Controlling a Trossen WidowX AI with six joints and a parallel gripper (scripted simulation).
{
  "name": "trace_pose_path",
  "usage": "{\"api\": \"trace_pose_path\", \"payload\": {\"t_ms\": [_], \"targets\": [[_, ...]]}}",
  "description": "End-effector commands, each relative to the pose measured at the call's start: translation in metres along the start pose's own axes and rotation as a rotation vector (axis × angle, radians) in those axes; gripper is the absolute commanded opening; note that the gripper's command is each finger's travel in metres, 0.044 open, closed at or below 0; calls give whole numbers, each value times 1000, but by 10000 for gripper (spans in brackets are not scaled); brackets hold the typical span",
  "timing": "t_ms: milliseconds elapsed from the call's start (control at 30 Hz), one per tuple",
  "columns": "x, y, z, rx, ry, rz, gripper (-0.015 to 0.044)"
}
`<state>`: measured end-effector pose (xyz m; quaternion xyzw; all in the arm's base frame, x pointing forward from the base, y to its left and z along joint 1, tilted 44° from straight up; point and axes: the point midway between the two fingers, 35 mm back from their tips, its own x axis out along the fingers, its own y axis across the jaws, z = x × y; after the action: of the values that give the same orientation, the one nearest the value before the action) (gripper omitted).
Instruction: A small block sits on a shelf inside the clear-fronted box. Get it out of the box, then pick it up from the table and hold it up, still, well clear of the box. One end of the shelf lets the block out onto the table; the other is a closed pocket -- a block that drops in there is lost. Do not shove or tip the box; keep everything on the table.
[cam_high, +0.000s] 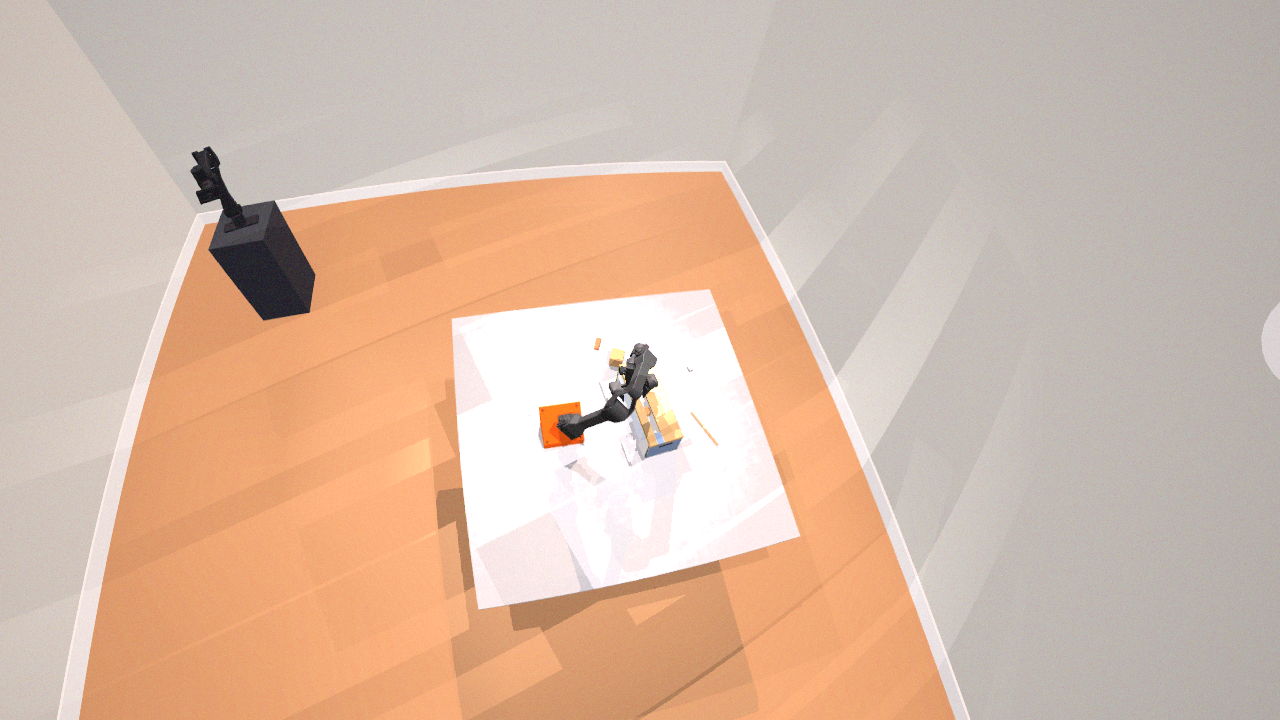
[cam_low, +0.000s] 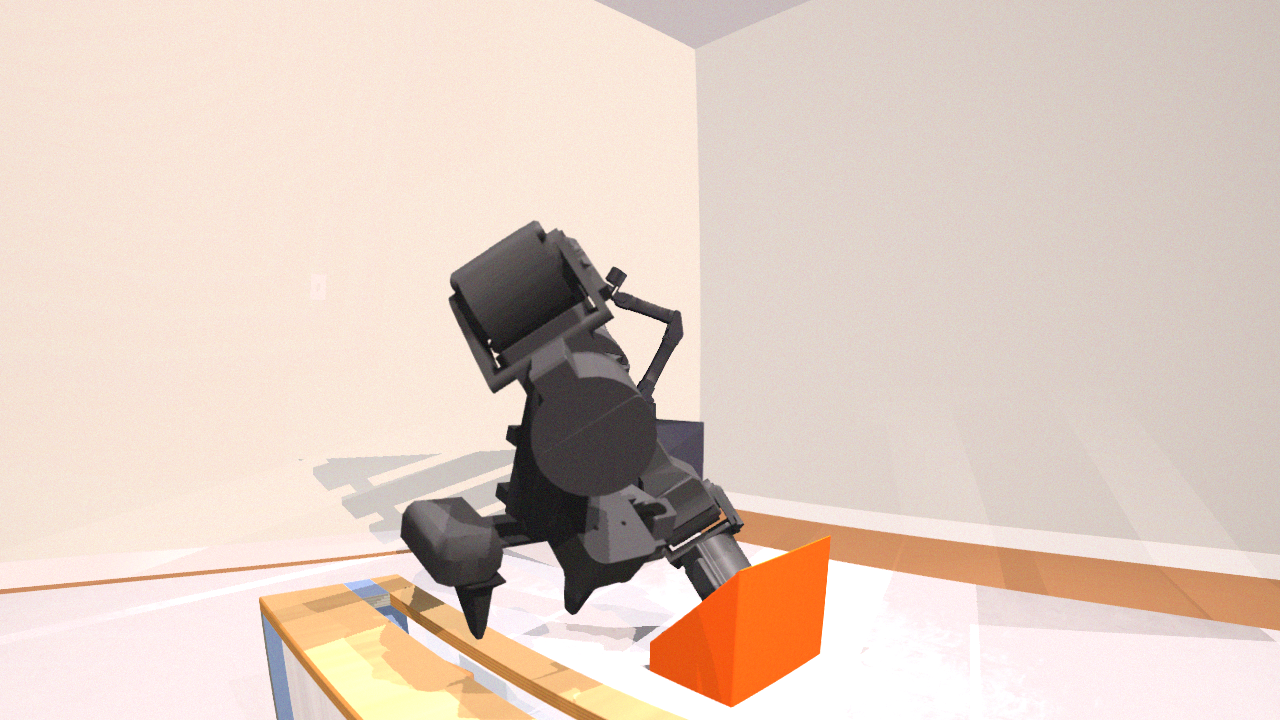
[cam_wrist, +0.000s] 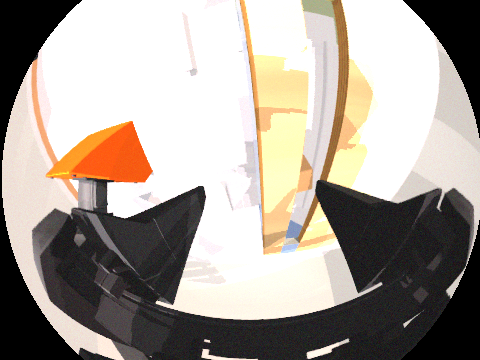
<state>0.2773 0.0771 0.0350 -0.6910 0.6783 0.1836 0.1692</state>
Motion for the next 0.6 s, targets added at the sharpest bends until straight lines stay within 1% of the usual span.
{"api": "trace_pose_path", "payload": {"t_ms": [0,567], "targets": [[8,1,2,-14,9,1,400],[36,0,9,-31,18,1,400]]}}
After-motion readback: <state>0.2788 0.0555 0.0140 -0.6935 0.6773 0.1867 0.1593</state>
